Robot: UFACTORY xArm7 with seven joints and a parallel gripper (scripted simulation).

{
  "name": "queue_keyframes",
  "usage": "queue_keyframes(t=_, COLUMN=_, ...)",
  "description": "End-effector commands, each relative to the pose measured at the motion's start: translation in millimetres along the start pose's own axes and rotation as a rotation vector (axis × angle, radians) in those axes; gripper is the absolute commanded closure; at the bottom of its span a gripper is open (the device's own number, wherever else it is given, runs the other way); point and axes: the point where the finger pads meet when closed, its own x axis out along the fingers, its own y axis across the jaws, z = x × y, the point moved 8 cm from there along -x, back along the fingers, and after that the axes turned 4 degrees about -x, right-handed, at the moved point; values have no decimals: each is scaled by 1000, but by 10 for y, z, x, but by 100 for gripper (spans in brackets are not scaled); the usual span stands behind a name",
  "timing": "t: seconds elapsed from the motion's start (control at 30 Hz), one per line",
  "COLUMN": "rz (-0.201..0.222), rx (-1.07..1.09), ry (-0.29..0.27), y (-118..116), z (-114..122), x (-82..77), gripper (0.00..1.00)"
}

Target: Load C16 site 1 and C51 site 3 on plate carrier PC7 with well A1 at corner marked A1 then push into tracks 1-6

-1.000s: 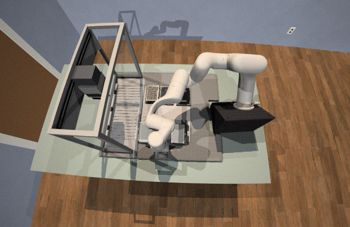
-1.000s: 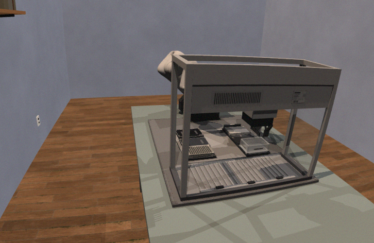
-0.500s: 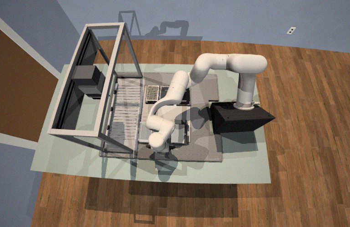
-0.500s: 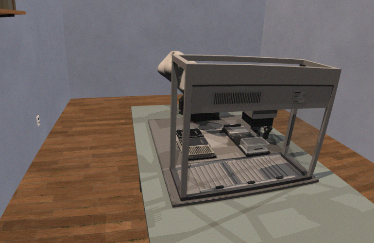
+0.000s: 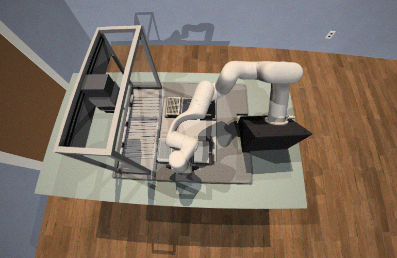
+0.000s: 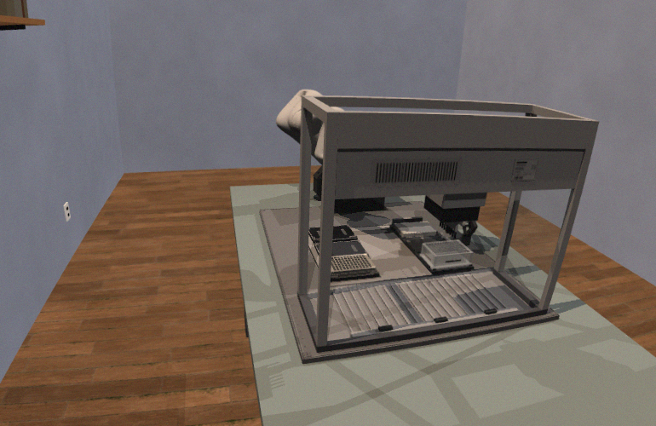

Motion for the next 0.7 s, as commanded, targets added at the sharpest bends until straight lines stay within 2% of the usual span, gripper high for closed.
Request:
queue_keyframes(t=0.0, rz=-2, rx=0, ry=-3, y=-6, z=6, x=8, gripper=0)
queue_keyframes(t=0.67, rz=-2, rx=0, ry=-3, y=-6, z=6, x=122, gripper=0)
